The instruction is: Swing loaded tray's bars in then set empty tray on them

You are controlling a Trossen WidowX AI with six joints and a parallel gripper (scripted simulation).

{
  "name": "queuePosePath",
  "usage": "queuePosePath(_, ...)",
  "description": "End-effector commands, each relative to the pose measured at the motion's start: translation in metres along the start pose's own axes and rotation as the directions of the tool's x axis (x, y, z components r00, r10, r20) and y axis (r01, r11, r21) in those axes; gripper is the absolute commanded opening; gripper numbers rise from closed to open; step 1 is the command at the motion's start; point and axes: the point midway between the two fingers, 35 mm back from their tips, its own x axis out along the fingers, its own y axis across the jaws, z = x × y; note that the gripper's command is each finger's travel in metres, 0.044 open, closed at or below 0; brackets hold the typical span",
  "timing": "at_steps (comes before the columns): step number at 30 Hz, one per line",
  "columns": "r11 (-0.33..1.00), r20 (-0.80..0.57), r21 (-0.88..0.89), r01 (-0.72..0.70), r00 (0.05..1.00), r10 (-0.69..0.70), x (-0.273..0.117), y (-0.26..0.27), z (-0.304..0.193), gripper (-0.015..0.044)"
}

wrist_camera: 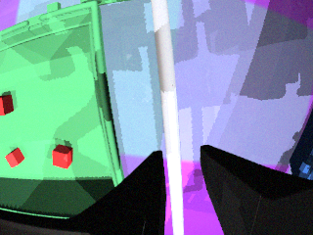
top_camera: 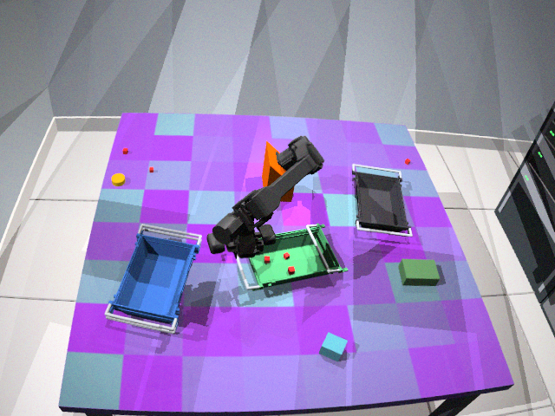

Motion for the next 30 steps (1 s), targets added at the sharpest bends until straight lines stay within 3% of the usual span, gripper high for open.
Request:
queuePosePath(1, 1.0, -0.008, 0.007, -0.011, 1.0, 0.011, 0.019, 0.001, -0.001, 0.0085)
queuePosePath(11, 1.0, -0.007, 0.006, -0.013, 1.0, 0.013, 0.054, 0.003, -0.003, 0.0085)
queuePosePath(30, 1.0, -0.008, 0.007, -0.014, 1.0, 0.014, 0.02, 0.033, -0.002, 0.0085)
